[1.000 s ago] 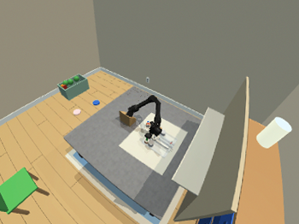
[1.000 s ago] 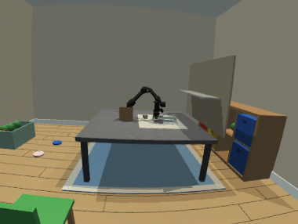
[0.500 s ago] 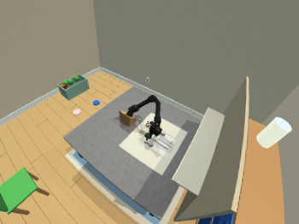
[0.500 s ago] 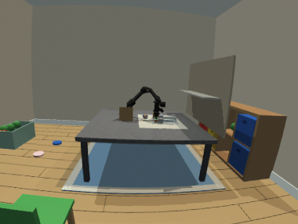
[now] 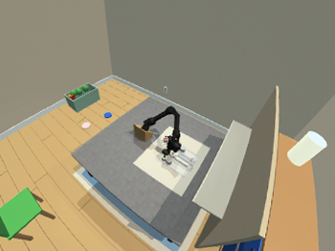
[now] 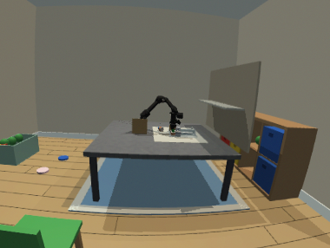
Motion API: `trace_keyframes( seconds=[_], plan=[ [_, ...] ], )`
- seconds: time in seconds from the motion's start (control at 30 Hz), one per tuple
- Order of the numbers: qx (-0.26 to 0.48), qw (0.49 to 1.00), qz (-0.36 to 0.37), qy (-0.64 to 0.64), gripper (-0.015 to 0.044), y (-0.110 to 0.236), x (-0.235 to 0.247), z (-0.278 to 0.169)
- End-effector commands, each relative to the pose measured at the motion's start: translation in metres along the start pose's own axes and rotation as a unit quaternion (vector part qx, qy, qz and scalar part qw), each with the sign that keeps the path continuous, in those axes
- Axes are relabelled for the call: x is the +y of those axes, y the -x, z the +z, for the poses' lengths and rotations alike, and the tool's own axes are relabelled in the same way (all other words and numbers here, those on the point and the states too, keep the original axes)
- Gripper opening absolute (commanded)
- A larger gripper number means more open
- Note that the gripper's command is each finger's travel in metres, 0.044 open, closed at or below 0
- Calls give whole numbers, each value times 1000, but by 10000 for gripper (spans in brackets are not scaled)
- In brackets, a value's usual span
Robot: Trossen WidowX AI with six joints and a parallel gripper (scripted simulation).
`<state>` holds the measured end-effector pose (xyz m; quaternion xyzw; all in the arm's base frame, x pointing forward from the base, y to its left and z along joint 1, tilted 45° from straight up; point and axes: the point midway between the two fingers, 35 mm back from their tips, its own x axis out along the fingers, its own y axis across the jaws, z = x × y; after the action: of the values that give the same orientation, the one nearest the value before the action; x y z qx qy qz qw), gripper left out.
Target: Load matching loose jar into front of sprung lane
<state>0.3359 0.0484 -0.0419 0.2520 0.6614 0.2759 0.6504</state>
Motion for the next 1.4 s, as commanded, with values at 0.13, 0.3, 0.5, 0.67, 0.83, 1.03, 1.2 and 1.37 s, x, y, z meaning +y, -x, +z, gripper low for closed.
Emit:
trace_keyframes(
  seconds=[0.13, 0.3, 0.5, 0.67, 0.83, 1.03, 1.2, 1.37],
  plan=[
    [-5, 1000, 4, 5, 0, -1, 2, 1],
    [-5, 1000, 4, 5, 0, -1, 2, 0],
    [-5, 1000, 4, 5, 0, -1, 2, -1],
    [-5, 1000, 4, 5, 0, -1, 2, -2],
    [-5, 1000, 4, 5, 0, -1, 2, -3],
    [-5, 1000, 4, 5, 0, -1, 2, -4],
    [-5, 1000, 4, 5, 0, -1, 2, -4],
    [-5, 1000, 4, 5, 0, -1, 2, -5]
  ],
)
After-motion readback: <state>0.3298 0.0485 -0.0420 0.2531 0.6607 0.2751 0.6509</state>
